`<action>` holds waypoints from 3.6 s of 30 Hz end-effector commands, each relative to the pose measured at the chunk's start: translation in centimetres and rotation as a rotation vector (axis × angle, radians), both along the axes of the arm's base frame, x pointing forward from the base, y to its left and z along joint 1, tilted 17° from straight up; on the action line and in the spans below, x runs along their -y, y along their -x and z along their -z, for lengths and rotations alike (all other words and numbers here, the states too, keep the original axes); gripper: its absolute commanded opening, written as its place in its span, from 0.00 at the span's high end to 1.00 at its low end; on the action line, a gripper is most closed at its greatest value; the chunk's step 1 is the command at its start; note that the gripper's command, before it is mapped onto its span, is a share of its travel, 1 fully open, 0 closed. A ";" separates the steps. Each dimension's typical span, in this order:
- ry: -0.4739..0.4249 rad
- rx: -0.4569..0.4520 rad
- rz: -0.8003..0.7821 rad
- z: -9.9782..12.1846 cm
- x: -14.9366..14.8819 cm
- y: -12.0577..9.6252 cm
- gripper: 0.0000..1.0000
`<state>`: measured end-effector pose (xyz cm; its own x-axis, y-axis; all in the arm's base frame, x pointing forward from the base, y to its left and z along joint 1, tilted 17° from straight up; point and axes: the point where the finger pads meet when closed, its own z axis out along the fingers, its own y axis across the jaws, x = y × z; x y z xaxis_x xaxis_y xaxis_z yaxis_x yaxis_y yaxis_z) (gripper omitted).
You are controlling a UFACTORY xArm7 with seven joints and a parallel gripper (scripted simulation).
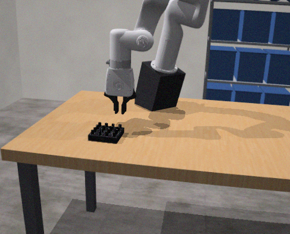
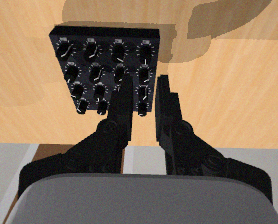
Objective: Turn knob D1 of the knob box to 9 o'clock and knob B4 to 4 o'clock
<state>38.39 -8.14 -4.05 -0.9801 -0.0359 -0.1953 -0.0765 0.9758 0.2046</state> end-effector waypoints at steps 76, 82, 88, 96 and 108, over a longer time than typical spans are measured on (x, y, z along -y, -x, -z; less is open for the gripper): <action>0.004 0.014 -0.022 2.3 -0.5 -0.7 0.81; 0.004 0.014 -0.022 2.8 -0.6 -0.8 0.81; 0.004 0.014 -0.022 3.4 -0.8 -0.9 0.81; 0.004 0.014 -0.022 3.7 -0.9 -1.0 0.81; 0.004 0.014 -0.022 3.9 -0.9 -1.1 0.81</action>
<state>39.36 -7.16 -8.00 -0.9767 -0.0596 -0.2062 -0.1018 0.9743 0.2009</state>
